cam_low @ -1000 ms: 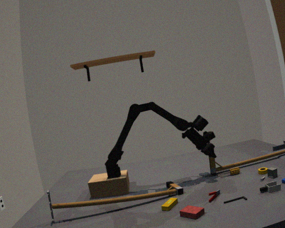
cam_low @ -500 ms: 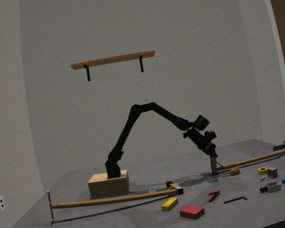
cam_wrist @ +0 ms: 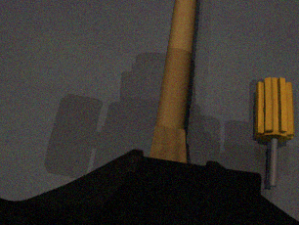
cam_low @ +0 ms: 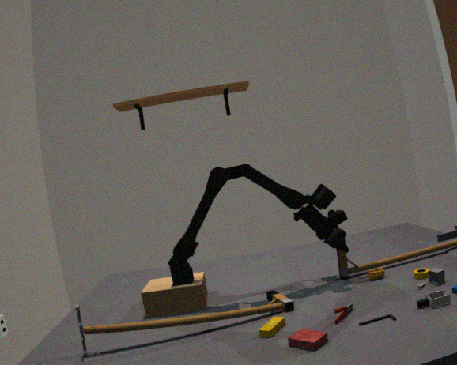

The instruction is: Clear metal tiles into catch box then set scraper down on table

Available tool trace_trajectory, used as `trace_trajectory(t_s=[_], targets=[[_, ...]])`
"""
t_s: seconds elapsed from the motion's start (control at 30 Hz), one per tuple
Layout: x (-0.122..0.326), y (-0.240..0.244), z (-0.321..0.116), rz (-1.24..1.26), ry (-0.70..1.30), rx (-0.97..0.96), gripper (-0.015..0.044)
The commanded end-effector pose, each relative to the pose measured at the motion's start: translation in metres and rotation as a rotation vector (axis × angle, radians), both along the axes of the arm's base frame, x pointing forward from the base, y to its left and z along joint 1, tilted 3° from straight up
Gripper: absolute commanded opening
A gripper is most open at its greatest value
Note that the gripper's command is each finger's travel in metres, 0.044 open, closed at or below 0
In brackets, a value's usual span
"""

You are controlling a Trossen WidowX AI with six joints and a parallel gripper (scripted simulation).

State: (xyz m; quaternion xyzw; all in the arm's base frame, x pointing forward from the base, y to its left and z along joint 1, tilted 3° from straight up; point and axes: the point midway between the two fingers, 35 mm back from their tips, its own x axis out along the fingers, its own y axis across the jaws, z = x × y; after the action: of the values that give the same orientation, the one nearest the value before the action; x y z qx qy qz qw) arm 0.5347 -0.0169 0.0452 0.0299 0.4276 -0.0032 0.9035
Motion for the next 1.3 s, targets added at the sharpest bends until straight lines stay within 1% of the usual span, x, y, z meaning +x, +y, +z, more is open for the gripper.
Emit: trace_trajectory(t_s=[0.0, 1.27], targets=[[0.0, 0.0, 0.001, -0.001, -0.006, 0.0, 0.0], [-0.052, 0.001, 0.012, -0.003, -0.007, 0.0, 0.0]])
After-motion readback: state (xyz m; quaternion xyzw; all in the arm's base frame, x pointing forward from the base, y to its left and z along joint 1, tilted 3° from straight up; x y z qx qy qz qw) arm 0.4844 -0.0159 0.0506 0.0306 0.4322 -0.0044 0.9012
